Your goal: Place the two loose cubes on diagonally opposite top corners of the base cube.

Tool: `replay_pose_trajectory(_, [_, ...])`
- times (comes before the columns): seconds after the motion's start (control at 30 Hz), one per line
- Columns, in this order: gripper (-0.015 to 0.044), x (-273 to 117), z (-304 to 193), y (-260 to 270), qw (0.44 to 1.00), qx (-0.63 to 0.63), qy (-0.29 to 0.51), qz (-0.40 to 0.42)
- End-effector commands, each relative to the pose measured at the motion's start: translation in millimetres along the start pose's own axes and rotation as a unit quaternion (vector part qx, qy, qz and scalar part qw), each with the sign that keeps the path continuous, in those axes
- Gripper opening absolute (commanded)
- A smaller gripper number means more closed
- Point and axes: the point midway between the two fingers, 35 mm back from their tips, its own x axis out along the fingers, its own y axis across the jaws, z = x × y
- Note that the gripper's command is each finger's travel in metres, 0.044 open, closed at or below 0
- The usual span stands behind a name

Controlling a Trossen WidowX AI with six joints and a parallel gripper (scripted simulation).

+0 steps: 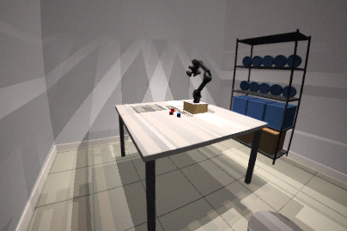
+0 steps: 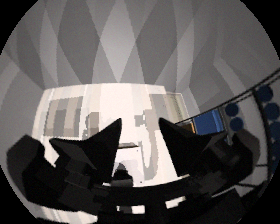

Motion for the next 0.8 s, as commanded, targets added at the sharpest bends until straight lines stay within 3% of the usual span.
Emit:
replay_pose_trajectory(0.0, [0.0265,29,5,33,0.995,-0.075,0.029,0.057])
replay_pose_trajectory(0.37, [0.0265,78,-7,130,0.945,-0.262,0.084,0.178])
replay_pose_trajectory(0.77, [0.0265,96,-67,242,0.83,-0.465,0.127,0.281])
